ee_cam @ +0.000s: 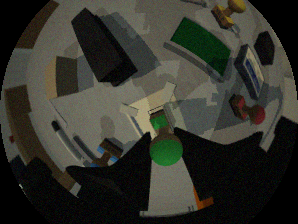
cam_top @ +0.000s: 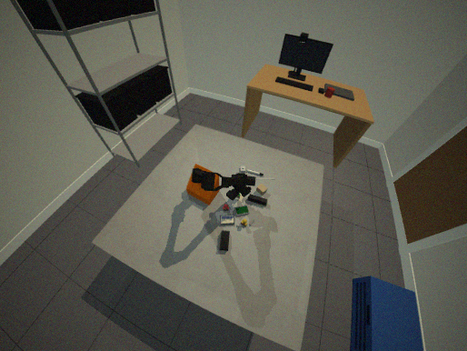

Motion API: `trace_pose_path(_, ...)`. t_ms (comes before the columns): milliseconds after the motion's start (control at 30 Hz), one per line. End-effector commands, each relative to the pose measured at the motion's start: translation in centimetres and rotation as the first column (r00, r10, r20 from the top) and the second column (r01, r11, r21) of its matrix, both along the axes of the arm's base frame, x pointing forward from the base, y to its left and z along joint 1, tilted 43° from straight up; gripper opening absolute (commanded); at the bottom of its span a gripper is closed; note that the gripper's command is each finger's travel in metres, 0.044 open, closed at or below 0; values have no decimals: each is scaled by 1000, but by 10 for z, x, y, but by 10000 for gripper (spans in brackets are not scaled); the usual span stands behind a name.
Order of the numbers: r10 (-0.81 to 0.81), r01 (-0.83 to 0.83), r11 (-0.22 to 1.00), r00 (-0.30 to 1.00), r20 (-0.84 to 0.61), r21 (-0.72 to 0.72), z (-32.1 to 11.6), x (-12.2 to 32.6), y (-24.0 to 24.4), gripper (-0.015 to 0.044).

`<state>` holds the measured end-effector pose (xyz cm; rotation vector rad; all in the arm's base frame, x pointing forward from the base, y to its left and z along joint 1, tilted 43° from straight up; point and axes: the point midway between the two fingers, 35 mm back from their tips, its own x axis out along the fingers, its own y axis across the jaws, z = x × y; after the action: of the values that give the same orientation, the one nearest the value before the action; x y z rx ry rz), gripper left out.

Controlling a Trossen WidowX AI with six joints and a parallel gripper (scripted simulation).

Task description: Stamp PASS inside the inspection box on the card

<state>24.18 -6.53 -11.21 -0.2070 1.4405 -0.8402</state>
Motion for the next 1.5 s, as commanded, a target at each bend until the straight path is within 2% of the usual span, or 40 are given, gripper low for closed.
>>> trace_pose_path(0,-1,1,1000,1000,2,-3,0,0,-1,0)
trace_pose_path(1467,-1,1,1000,1000,2,-2,9,2,7,0)
